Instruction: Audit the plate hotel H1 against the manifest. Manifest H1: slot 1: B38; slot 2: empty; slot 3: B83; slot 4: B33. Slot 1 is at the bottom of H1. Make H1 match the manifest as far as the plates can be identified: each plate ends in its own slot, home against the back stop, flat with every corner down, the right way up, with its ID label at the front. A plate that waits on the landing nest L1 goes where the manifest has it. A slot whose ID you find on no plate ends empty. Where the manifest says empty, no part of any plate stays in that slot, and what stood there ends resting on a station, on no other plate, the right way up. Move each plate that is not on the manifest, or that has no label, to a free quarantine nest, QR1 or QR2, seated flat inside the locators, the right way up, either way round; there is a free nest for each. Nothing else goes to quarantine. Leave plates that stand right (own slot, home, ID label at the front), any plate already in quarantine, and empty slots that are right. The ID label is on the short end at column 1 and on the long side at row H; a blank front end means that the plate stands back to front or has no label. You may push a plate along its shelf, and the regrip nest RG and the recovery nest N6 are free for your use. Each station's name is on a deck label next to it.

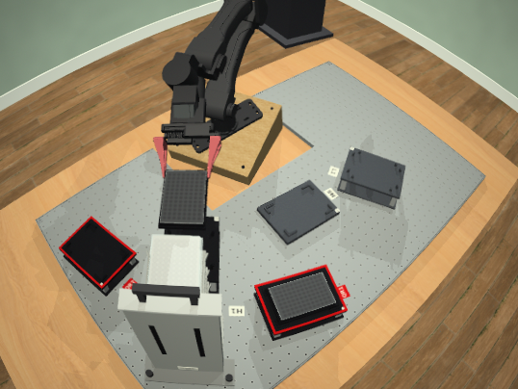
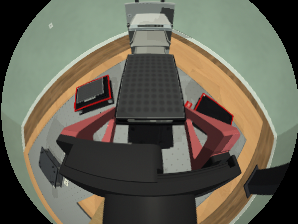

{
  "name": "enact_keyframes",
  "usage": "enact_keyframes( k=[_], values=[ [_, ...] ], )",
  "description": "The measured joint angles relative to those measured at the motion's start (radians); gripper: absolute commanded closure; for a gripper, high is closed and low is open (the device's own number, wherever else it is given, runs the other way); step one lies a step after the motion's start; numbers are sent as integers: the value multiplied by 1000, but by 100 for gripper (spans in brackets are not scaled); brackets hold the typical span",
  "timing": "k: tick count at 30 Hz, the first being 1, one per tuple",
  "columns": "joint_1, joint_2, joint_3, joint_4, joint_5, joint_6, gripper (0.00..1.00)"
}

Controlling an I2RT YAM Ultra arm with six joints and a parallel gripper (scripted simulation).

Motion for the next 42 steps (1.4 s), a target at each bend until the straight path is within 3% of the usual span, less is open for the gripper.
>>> enact_keyframes(
  k=[21,42],
  values=[
    [1,1,8,-1,1,0,14],
    [60,96,25,63,57,15,14]
  ],
)
